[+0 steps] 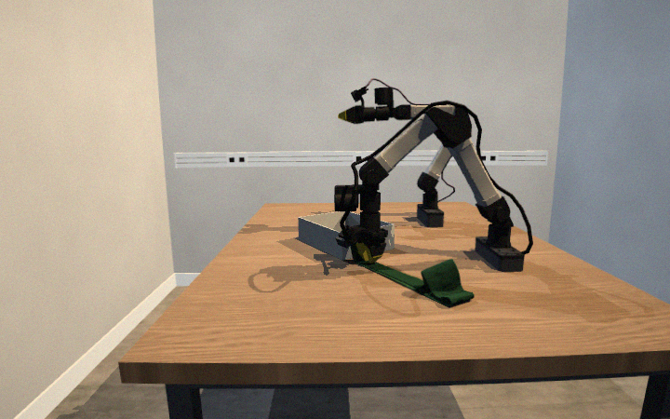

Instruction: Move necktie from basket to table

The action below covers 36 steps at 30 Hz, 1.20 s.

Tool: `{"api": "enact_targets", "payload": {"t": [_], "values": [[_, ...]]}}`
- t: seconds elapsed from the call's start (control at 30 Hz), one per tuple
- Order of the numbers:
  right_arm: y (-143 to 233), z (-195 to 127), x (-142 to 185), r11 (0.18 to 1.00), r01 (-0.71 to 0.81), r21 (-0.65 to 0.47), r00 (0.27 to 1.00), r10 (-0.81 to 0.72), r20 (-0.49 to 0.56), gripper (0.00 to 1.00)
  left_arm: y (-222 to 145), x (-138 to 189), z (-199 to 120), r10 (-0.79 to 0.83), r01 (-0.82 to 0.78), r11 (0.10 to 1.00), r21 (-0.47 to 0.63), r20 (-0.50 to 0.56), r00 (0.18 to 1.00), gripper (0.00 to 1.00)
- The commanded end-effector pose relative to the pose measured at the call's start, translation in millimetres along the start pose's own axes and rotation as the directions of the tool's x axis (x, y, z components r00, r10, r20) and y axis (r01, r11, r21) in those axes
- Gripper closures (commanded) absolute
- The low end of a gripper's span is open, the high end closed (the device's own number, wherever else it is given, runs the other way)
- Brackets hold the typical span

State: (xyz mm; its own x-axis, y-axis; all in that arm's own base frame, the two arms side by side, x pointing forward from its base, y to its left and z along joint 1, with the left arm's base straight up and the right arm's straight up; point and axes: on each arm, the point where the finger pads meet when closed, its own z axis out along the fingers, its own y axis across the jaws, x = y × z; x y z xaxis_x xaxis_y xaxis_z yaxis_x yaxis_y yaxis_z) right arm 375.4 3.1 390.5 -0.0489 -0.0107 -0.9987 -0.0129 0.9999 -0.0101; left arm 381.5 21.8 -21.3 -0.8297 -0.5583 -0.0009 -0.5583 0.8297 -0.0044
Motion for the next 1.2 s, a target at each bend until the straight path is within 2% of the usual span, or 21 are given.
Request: {"api": "enact_targets", "payload": {"t": [0.0,0.27,1.17], "values": [[0.0,-0.1,-1.8,1.0,0.0,0.0,1.0,0.0,0.008,0.0,6.5,-1.3,19.5,-0.014,0.014,1.0,0.003,-0.005,1.0,0.76],[0.0,-0.1,-1.8,1.0,0.0,0.0,1.0,0.0,0.008,0.0,34.4,-2.6,19.6,-0.014,0.014,1.0,0.003,-0.005,1.0,0.76],[0.0,-0.1,-1.5,1.0,0.0,0.0,1.0,0.0,0.007,0.0,84.6,-5.7,19.4,-0.01,0.01,1.0,0.012,-0.003,1.0,0.76]]}}
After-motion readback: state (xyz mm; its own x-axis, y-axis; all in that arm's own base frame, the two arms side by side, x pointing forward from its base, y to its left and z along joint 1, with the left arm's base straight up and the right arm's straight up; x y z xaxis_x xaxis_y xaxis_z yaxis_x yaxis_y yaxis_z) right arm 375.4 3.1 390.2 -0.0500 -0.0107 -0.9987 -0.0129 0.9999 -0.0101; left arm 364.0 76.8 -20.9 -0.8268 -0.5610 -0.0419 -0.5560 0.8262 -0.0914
